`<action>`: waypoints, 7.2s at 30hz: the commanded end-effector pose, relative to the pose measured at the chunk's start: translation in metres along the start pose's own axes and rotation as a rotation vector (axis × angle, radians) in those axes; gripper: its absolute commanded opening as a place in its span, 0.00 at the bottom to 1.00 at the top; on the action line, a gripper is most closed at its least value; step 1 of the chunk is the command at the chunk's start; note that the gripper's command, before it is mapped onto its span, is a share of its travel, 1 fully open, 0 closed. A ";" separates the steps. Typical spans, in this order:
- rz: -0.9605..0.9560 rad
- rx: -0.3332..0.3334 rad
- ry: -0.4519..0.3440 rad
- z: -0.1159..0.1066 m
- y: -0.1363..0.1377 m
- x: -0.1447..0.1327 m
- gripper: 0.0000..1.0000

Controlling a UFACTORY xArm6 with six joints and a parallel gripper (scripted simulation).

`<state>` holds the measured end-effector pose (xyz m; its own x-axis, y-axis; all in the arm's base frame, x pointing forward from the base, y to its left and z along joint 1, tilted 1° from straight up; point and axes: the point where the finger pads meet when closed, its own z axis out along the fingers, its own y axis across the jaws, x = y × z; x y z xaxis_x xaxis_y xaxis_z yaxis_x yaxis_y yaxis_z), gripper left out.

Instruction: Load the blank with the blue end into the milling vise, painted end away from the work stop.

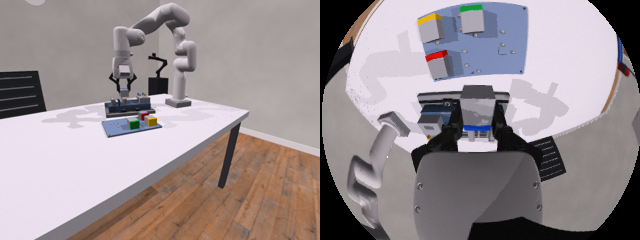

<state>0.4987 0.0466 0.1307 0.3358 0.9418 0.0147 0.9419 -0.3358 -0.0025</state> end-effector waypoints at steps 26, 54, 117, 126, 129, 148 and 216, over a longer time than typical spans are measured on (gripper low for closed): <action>0.001 -0.005 0.001 0.002 0.011 -0.095 0.00; 0.001 -0.005 0.000 0.004 0.018 -0.161 0.00; 0.001 -0.005 0.000 0.004 0.017 -0.151 0.00; 0.001 -0.005 0.000 0.004 0.017 -0.150 0.00; 0.001 -0.005 0.000 0.004 0.017 -0.150 0.00; 0.001 -0.005 0.000 0.034 0.017 -0.148 0.00; 0.001 -0.005 0.000 0.030 0.017 -0.148 0.00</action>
<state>0.4636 -0.0981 0.0969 0.3366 0.9415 0.0144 0.9417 -0.3366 -0.0026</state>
